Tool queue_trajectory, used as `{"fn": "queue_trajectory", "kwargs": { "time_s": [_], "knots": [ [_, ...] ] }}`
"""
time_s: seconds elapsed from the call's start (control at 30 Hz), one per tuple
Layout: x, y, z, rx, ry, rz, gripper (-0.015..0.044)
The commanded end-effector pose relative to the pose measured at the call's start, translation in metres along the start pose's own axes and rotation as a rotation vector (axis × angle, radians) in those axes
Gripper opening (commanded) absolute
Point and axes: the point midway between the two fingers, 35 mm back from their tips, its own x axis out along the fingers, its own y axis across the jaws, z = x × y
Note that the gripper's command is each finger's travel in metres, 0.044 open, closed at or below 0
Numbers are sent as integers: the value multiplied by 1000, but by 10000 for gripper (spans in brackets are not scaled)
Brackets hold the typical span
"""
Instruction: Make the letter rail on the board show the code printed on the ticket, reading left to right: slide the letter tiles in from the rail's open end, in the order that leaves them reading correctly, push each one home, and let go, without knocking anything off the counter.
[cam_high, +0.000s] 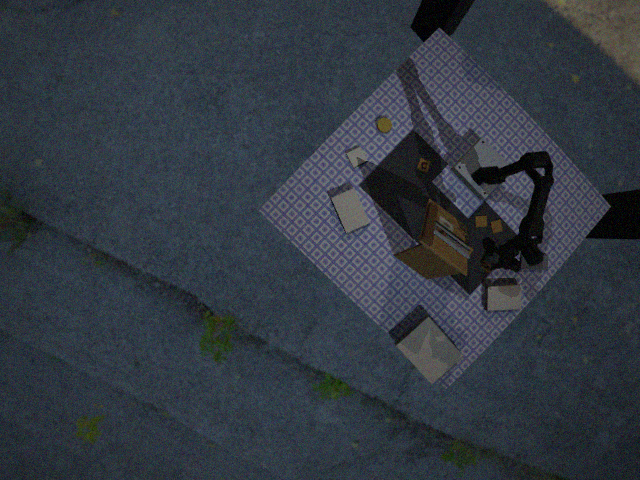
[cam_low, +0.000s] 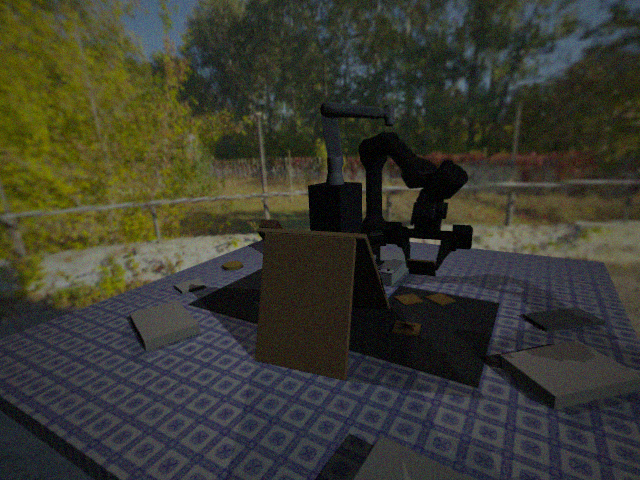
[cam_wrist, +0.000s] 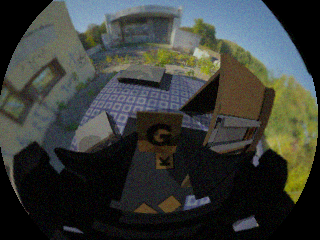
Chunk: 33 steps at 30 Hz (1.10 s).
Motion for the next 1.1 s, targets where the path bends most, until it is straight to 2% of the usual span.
{"fn": "queue_trajectory", "kwargs": {
  "time_s": [0.0, 1.07],
  "knots": [
    [1, 0, -2, -5, 5, 3, 0],
    [0, -3, 0, -5, 5, 2, 0]
  ]
}}
